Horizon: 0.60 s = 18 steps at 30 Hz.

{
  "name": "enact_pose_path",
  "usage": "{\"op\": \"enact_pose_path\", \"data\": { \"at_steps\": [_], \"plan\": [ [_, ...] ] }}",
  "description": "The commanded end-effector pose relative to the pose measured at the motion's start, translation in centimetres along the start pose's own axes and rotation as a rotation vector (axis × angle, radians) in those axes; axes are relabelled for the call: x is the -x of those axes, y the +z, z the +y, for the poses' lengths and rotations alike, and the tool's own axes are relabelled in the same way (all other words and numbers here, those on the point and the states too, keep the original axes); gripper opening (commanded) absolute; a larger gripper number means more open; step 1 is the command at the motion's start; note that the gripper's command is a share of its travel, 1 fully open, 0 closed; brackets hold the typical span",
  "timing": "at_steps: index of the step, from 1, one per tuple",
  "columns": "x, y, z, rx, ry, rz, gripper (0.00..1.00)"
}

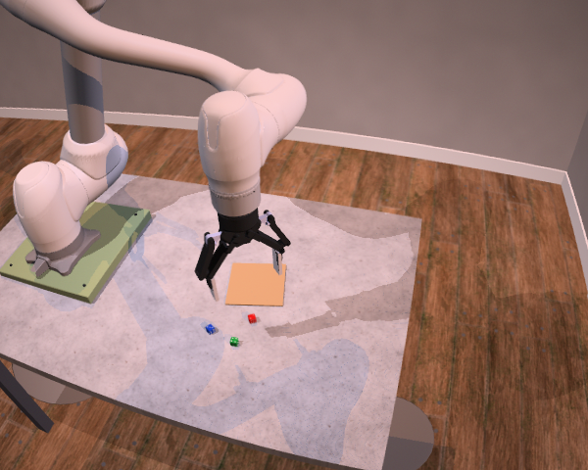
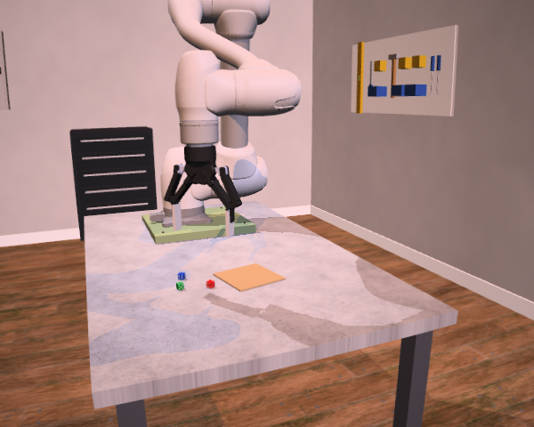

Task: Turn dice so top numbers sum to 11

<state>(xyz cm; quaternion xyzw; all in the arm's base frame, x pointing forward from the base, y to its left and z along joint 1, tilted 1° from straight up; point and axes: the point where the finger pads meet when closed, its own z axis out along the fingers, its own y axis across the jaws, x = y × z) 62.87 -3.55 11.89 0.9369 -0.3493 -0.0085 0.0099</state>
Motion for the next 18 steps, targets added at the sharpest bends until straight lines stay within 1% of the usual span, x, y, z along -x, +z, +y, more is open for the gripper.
{"op": "enact_pose_path", "data": {
  "at_steps": [1, 4, 5, 6, 9, 10, 11, 18],
  "plan": [
    [0.2, -0.3, -0.3, -0.002, 0.001, -0.001, 1.0],
    [0.2, -0.3, -0.1, -0.002, -0.001, -0.001, 1.0],
    [0.4, -0.2, 0.5, -0.002, -0.013, -0.001, 1.0],
    [0.7, -0.1, 1.8, -0.002, -0.038, -0.001, 1.0],
    [2.7, 0.6, 7.4, -0.002, -0.145, -0.001, 1.0],
    [3.2, 0.8, 8.6, -0.002, -0.17, -0.001, 1.0],
    [3.5, 0.9, 9.2, -0.002, -0.182, -0.001, 1.0],
    [3.5, 0.9, 9.3, -0.002, -0.184, -0.001, 1.0]
  ]
}}
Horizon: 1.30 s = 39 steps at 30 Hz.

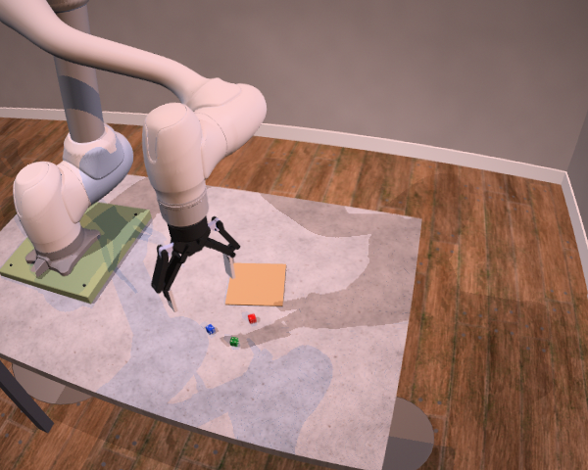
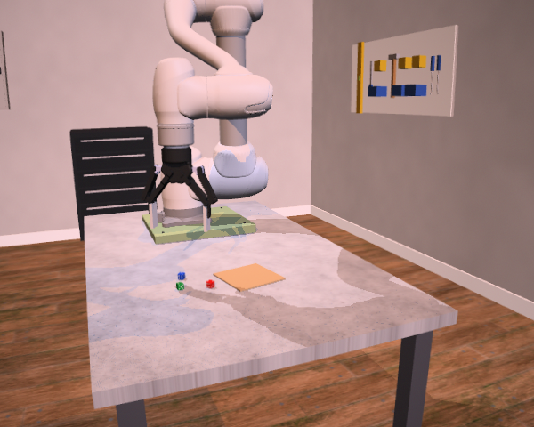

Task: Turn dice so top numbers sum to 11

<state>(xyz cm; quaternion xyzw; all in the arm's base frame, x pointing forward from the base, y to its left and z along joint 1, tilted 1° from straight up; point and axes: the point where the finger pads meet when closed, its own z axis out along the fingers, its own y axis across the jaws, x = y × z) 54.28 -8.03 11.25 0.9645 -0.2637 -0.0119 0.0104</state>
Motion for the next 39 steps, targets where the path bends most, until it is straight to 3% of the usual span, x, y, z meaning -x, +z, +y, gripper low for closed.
{"op": "enact_pose_path", "data": {
  "at_steps": [1, 19, 30, 33, 39],
  "plan": [
    [0.0, 0.0, 0.3, -0.005, -0.004, 0.004, 1.0],
    [0.0, 0.1, 0.3, -0.005, -0.077, 0.004, 1.0],
    [0.0, 0.7, 0.3, -0.004, -0.579, 0.005, 1.0],
    [0.0, 0.8, 0.3, -0.004, -0.609, 0.005, 1.0],
    [0.0, 1.2, 0.3, -0.003, -0.941, 0.006, 1.0]
  ]
}}
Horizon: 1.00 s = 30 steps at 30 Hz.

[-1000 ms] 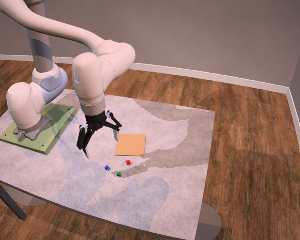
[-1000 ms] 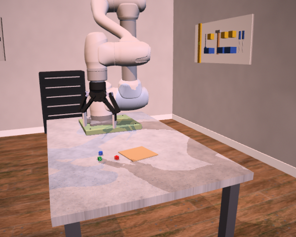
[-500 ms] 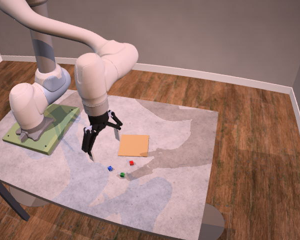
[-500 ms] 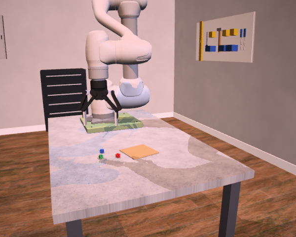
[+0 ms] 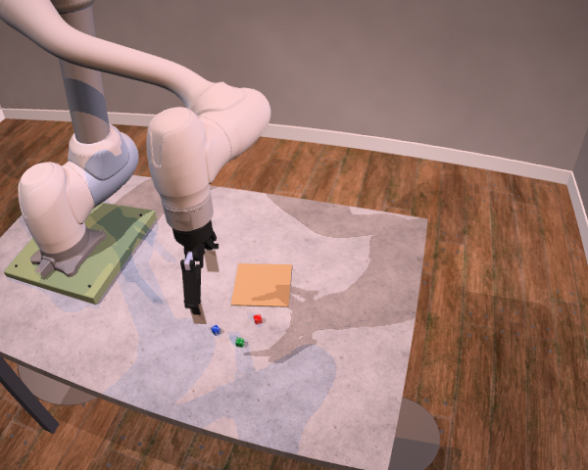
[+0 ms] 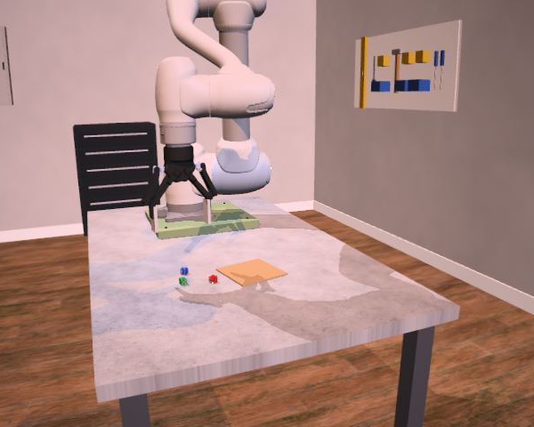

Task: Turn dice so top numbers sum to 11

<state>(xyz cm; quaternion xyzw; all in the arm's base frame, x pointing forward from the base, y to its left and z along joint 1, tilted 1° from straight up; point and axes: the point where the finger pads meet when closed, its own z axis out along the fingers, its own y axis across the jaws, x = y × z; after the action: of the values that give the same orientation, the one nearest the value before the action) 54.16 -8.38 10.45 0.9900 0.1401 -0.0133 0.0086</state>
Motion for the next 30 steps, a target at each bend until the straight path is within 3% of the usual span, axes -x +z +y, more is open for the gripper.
{"op": "enact_pose_path", "data": {
  "at_steps": [1, 9, 12, 14, 26, 28, 30],
  "plan": [
    [0.0, 0.4, -0.1, -0.009, -0.148, 0.005, 1.0],
    [0.0, 0.9, -0.1, -0.008, -0.547, 0.006, 1.0],
    [0.0, 0.9, -0.1, -0.008, -0.551, 0.006, 1.0],
    [0.0, 1.1, -0.1, -0.007, -0.716, 0.007, 1.0],
    [0.0, 1.8, 0.0, -0.005, -1.275, 0.009, 1.0],
    [0.0, 1.8, 0.0, -0.005, -1.275, 0.009, 1.0],
    [0.0, 2.0, 0.0, -0.004, -1.425, 0.01, 1.0]
  ]
}}
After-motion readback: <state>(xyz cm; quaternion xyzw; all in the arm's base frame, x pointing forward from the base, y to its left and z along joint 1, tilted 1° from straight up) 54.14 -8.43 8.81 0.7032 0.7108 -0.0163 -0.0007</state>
